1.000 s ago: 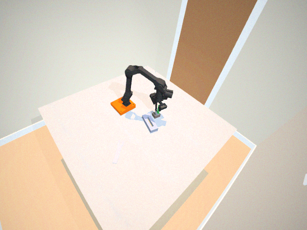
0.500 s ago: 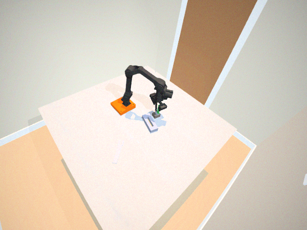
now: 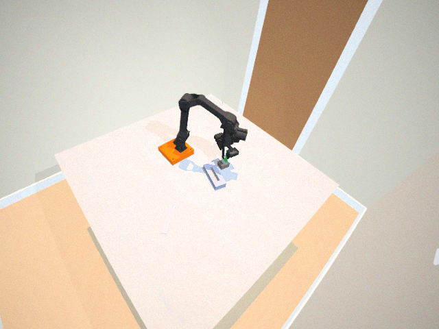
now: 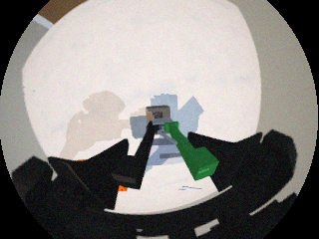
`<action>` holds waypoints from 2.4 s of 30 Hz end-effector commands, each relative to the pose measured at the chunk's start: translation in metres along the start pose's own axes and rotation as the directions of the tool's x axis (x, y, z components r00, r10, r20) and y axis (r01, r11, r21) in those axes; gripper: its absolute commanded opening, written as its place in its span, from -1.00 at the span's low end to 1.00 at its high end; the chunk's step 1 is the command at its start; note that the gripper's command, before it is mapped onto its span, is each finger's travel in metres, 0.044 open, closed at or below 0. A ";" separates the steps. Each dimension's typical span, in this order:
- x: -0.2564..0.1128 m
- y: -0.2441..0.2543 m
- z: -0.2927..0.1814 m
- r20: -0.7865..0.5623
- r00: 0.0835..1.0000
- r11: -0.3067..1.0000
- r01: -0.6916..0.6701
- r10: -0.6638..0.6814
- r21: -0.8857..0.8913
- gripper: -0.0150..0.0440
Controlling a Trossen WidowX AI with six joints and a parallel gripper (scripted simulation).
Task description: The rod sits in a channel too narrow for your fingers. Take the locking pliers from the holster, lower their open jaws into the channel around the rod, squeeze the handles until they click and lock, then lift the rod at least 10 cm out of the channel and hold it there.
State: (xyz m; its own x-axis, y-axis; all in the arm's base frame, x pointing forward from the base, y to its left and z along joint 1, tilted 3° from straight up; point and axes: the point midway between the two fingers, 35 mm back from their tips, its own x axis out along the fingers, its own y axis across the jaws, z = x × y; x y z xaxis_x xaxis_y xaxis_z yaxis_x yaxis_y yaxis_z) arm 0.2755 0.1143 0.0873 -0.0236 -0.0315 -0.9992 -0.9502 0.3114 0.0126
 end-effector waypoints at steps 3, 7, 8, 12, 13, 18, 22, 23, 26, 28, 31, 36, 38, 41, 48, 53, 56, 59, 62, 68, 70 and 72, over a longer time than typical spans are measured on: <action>0.001 0.000 0.001 0.004 1.000 1.000 -0.003 0.002 0.003 0.84; 0.001 0.000 0.001 0.004 1.000 1.000 -0.003 0.002 0.003 0.82; 0.001 0.000 0.001 0.004 1.000 1.000 -0.003 0.002 0.003 0.81; 0.001 0.000 0.001 0.004 1.000 1.000 -0.003 0.002 0.003 0.80; 0.001 0.000 0.001 0.004 1.000 1.000 -0.003 0.002 0.003 0.79; 0.001 0.000 0.001 0.004 1.000 1.000 -0.003 0.002 0.003 0.77; 0.001 0.000 0.001 0.004 1.000 1.000 -0.003 0.002 0.003 0.75; 0.001 0.000 0.001 0.004 1.000 1.000 -0.003 0.002 0.003 0.75; 0.001 0.000 0.001 0.004 1.000 1.000 -0.003 0.002 0.003 0.73; 0.001 0.000 0.001 0.004 1.000 1.000 -0.003 0.002 0.003 0.72; 0.001 0.000 0.001 0.004 1.000 1.000 -0.003 0.002 0.003 0.71; 0.001 0.000 0.001 0.004 1.000 1.000 -0.003 0.002 0.003 0.69; 0.001 0.000 0.001 0.004 1.000 1.000 -0.003 0.002 0.003 0.68; 0.001 0.000 0.001 0.004 1.000 1.000 -0.003 0.002 0.003 0.67; 0.001 0.000 0.001 0.004 1.000 1.000 -0.003 0.002 0.003 0.59; 0.001 0.000 0.001 0.004 1.000 1.000 -0.003 0.002 0.003 0.59; -0.001 0.000 0.001 0.004 1.000 1.000 -0.003 0.003 0.002 0.59; -0.005 -0.001 0.001 0.003 1.000 1.000 -0.005 0.005 0.002 0.59; -0.009 -0.001 0.001 0.003 1.000 1.000 -0.006 0.006 0.002 0.59; -0.016 -0.002 0.001 0.003 1.000 1.000 -0.009 0.009 0.002 0.59; -0.019 -0.002 0.001 0.003 1.000 1.000 -0.010 0.010 0.002 0.59; -0.021 -0.002 0.001 0.003 1.000 1.000 -0.011 0.011 0.001 0.59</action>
State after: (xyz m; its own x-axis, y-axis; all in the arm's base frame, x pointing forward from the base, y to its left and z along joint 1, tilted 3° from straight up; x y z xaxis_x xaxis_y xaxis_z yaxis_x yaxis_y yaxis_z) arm 0.2771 0.1141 0.1032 -0.0338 -0.0319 -0.9989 -0.9486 0.3158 0.0220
